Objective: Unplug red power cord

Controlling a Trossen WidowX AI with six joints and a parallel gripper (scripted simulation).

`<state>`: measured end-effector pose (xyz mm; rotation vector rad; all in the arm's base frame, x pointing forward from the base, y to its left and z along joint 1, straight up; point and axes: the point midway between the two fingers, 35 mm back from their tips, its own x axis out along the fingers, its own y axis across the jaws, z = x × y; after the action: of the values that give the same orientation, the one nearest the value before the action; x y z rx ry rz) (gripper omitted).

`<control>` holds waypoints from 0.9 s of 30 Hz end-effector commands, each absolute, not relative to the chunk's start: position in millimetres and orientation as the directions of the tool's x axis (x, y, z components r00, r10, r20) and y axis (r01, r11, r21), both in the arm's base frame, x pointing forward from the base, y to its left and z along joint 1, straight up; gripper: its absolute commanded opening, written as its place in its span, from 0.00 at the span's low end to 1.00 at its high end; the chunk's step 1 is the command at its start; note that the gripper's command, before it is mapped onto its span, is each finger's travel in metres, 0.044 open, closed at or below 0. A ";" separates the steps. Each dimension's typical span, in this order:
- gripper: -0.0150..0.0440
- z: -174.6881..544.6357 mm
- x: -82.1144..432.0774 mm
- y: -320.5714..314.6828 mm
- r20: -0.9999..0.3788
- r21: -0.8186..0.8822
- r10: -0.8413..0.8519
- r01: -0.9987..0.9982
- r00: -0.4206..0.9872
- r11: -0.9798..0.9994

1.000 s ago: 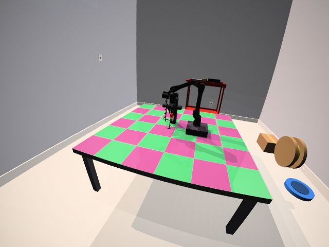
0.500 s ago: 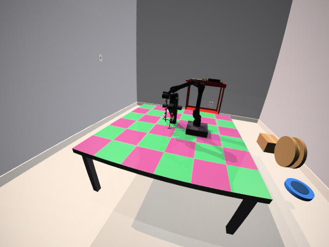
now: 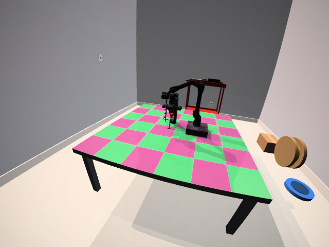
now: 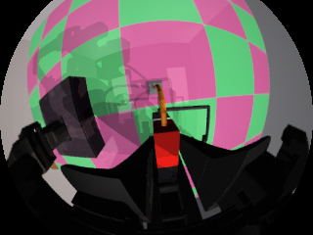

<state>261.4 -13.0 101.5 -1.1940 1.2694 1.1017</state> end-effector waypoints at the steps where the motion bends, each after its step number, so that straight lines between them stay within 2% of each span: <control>1: 0.25 103.1 264.1 9.1 -1.000 -0.029 0.003 -0.997 0.029 0.069; 17: 0.25 104.5 264.2 35.2 -1.000 -0.028 0.006 -0.997 0.029 0.067; 27: 0.70 102.2 261.1 27.3 -1.000 -0.028 0.007 -0.997 0.028 0.065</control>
<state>260.8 27.4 101.4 -1.1637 1.2226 1.1438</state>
